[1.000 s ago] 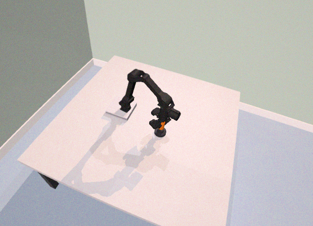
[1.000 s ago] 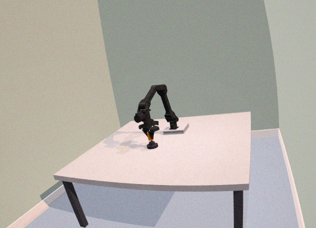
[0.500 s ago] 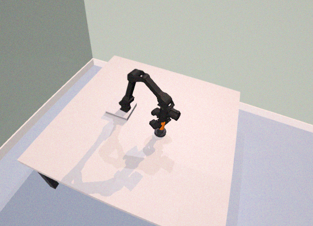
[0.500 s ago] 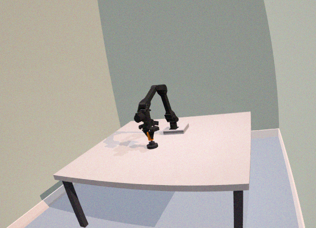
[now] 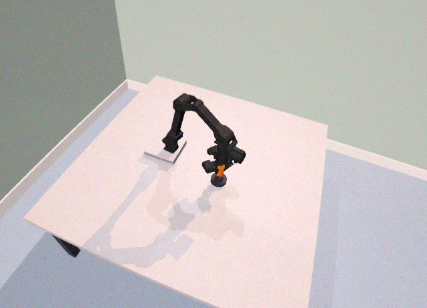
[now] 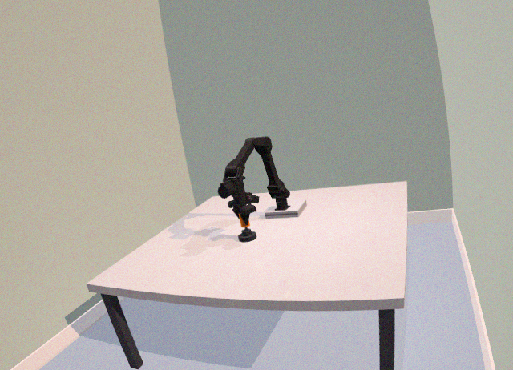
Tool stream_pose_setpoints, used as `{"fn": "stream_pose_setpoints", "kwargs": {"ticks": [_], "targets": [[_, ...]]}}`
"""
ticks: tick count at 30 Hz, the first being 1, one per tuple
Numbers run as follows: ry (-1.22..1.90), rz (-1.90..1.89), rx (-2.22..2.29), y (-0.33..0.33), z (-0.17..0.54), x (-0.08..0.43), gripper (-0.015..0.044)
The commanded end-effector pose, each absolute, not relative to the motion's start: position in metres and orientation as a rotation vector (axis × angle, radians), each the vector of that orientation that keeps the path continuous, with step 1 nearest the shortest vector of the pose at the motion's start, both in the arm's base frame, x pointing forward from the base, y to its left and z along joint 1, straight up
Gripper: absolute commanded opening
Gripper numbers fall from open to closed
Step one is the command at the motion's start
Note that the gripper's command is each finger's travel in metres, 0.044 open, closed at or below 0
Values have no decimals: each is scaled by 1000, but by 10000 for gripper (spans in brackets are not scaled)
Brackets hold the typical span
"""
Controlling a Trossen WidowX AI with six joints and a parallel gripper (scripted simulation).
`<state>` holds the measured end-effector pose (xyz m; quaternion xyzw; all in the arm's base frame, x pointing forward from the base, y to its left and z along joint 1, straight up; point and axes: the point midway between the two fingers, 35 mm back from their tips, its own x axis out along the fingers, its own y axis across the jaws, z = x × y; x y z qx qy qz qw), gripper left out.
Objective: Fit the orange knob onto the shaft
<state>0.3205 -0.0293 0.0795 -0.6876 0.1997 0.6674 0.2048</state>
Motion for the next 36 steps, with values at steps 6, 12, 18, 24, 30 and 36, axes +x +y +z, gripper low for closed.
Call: {"fn": "stream_pose_setpoints", "kwargs": {"ticks": [6, 12, 18, 24, 30, 36], "targets": [[952, 1498, -1547, -30, 79, 321, 0], [1175, 1207, -1248, -31, 77, 322, 0], [1343, 900, -933, -31, 77, 323, 0], [1459, 586, -609, -31, 79, 324, 0], [1523, 266, -279, -30, 81, 323, 0], [1540, 31, -37, -29, 82, 321, 0]]}}
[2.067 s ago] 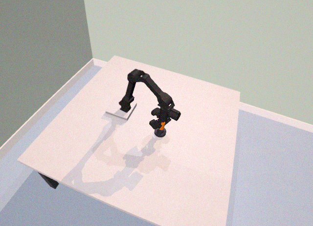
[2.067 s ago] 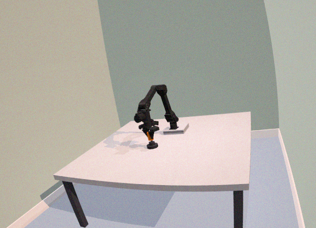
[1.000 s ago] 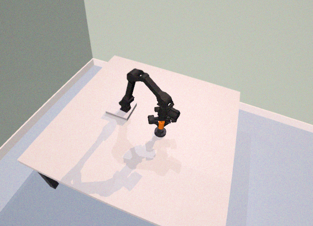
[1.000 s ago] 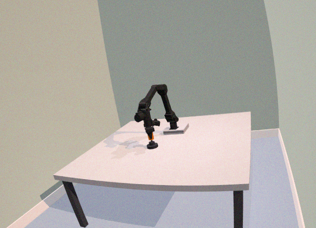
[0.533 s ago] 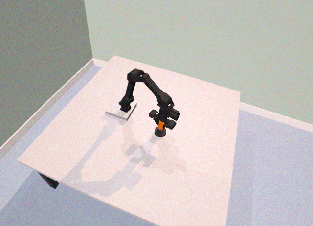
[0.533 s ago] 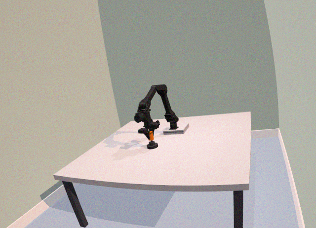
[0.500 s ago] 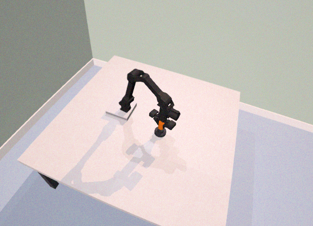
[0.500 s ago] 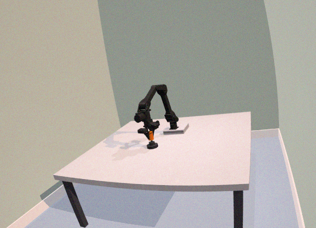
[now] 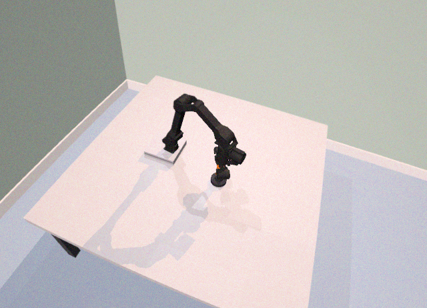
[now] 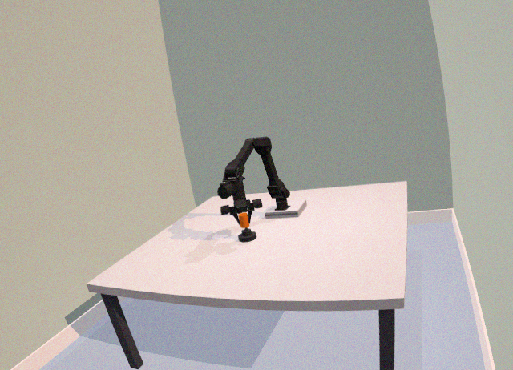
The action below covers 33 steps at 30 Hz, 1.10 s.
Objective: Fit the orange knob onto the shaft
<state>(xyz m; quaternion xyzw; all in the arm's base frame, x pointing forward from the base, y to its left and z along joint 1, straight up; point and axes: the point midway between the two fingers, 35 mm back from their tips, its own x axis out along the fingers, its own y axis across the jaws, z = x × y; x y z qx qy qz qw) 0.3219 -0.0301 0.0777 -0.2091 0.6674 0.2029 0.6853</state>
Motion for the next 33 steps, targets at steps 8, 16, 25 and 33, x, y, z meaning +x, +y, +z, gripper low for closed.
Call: {"fn": "stream_pose_setpoints", "kwargs": {"ticks": [8, 16, 25, 33], "targets": [[1540, 24, -30, -29, 81, 318, 0], [1540, 24, -30, -29, 79, 318, 0], [1540, 24, -30, -30, 79, 322, 0], [1540, 24, -30, -30, 76, 323, 0]]}}
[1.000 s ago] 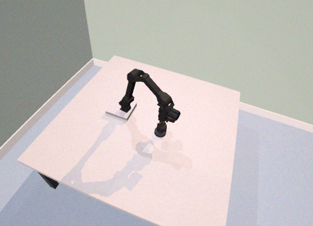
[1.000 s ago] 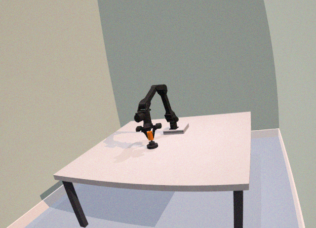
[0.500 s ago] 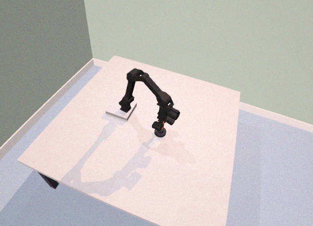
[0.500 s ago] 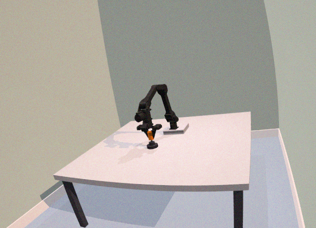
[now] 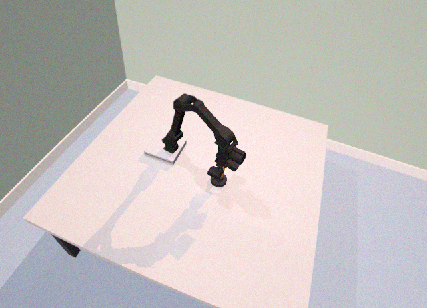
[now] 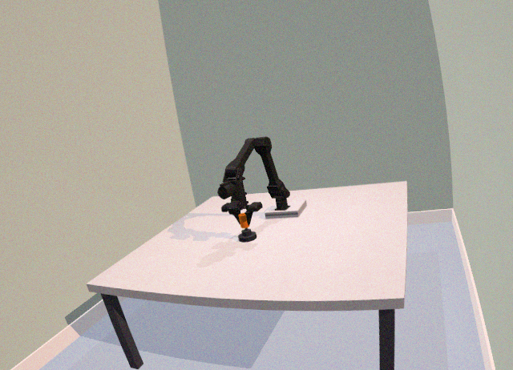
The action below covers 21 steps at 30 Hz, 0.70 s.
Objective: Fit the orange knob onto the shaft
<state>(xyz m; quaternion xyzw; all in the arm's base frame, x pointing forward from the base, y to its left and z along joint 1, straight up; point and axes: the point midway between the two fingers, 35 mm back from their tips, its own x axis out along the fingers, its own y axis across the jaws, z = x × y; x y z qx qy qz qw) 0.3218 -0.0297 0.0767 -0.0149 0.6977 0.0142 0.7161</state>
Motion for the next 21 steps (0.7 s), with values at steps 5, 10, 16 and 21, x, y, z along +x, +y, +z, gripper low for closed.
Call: {"fn": "stream_pose_setpoints", "kwargs": {"ticks": [5, 10, 16, 21], "targets": [[1540, 24, -30, -30, 76, 322, 0], [1540, 24, -30, -29, 76, 320, 0], [1540, 24, -30, -29, 75, 318, 0], [1540, 24, -30, -29, 78, 318, 0]]}}
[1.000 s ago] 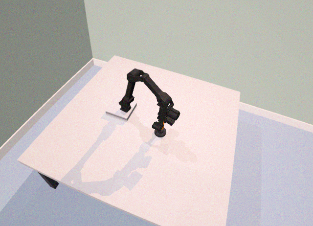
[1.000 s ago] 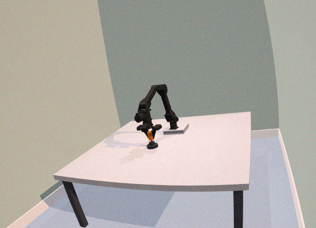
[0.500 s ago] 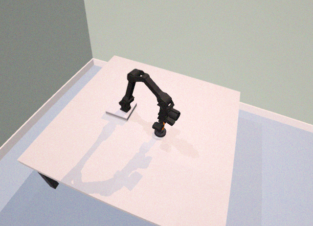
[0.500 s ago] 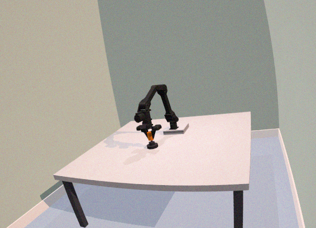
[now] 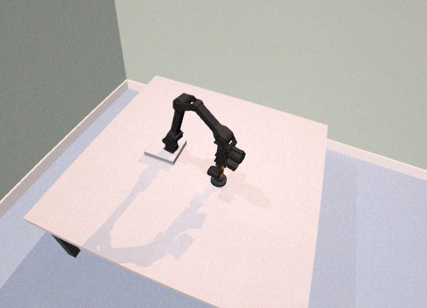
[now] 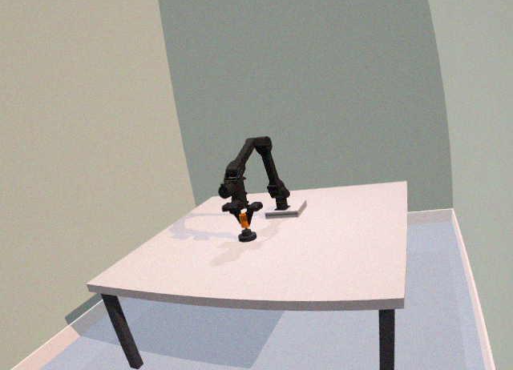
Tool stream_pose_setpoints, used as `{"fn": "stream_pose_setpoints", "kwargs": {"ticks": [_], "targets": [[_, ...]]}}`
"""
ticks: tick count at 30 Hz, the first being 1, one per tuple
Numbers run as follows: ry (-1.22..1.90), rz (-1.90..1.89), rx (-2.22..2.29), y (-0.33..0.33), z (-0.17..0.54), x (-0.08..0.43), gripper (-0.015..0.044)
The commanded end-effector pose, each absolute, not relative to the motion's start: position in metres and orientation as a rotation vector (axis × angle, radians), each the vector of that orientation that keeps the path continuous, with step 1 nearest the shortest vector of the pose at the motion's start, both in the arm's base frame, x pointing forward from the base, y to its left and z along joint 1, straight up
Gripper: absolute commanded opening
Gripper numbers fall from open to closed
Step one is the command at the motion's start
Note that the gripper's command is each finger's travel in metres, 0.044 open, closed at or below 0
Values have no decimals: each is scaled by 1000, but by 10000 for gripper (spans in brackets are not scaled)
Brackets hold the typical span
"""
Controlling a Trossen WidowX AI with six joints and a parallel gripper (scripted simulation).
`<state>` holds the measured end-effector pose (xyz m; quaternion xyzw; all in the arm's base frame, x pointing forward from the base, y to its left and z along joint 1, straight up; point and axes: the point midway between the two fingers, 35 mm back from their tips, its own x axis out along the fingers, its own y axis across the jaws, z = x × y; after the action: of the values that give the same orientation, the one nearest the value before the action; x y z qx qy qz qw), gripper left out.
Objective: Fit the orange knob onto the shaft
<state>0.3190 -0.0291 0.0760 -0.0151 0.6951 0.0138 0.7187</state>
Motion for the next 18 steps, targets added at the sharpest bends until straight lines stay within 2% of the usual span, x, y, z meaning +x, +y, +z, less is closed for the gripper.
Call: {"fn": "stream_pose_setpoints", "kwargs": {"ticks": [1, 18], "targets": [[1540, 24, -30, -29, 79, 319, 0], [1535, -137, 137, -30, 80, 324, 0]]}}
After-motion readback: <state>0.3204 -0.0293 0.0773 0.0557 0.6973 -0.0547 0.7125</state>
